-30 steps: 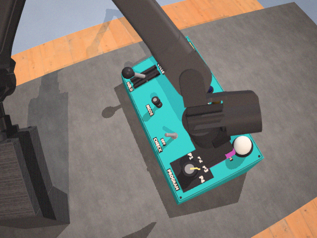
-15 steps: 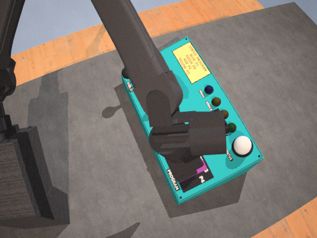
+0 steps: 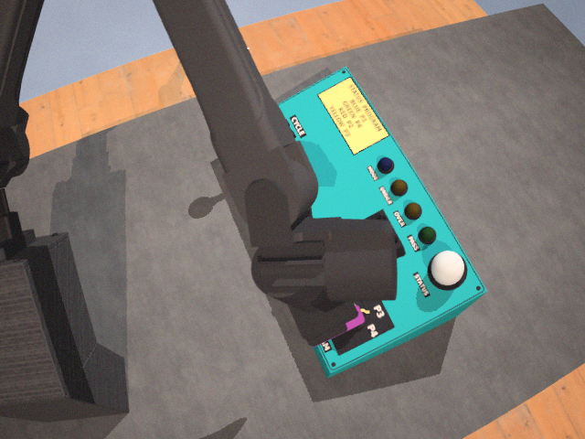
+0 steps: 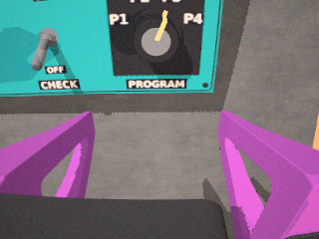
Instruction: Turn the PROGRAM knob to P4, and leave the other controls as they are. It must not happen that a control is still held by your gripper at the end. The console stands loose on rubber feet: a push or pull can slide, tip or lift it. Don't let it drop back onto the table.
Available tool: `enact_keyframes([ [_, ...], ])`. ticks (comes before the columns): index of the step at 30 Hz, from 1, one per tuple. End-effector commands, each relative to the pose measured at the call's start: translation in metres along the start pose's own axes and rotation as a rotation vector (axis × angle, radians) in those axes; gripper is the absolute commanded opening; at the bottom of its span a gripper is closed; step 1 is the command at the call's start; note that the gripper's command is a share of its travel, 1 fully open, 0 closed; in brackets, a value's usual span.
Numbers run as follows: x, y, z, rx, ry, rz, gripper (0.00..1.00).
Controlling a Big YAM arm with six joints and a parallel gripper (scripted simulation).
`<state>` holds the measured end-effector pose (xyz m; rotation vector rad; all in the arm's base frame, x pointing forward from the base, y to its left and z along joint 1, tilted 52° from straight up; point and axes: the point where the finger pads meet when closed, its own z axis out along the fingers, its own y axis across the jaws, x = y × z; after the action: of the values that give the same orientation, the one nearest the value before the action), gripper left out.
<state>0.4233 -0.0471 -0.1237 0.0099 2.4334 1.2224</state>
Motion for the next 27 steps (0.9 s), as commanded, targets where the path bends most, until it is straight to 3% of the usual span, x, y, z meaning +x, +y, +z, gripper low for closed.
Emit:
enact_keyframes([
  [1,-0.0173,-0.0022,-0.0052,0.006,-0.021,-0.045,0.7],
  [27,-0.0164,-0.0015,-0.0004,0.004,-0.018,-0.054,0.7],
])
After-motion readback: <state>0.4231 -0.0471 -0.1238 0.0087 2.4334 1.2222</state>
